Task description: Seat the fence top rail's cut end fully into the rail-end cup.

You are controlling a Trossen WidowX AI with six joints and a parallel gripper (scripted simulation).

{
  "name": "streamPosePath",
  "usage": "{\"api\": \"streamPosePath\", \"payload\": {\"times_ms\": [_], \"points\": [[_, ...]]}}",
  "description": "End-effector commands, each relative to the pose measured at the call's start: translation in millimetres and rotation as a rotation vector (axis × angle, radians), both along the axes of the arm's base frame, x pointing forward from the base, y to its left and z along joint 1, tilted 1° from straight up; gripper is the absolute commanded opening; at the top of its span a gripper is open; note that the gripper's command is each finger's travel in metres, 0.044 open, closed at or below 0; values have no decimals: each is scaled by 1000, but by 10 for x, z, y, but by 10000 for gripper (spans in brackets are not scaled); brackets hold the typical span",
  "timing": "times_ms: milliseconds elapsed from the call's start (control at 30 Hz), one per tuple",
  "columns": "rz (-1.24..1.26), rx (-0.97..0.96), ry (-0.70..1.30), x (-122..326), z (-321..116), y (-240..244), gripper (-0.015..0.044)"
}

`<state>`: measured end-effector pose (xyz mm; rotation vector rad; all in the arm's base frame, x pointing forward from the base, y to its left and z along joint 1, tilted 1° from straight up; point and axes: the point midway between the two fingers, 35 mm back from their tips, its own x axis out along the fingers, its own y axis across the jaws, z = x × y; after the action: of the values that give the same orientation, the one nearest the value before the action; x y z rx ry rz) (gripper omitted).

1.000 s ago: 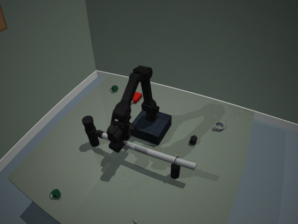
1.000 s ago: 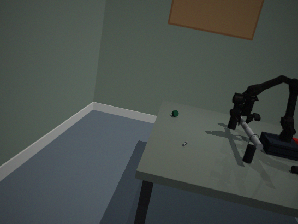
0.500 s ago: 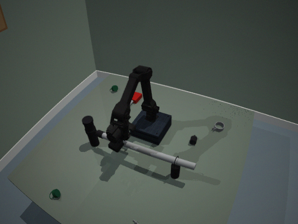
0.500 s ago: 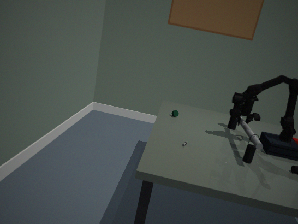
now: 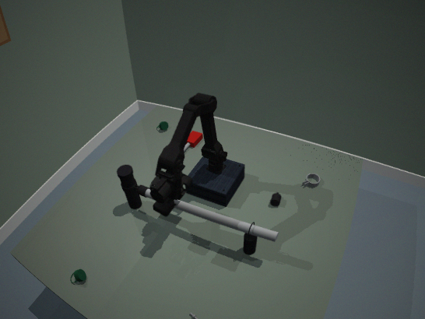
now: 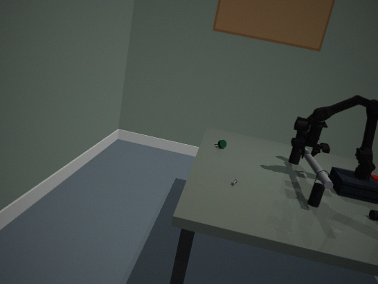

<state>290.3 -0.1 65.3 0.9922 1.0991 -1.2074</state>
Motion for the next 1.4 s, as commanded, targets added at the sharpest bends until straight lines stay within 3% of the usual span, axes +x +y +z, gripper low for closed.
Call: {"api": "streamPosePath", "payload": {"times_ms": [0, 1367], "points": [[-1, -9, -5, 12, 9, -44, 0], [-1, -11, -5, 45, 19, -211, 0]]}}
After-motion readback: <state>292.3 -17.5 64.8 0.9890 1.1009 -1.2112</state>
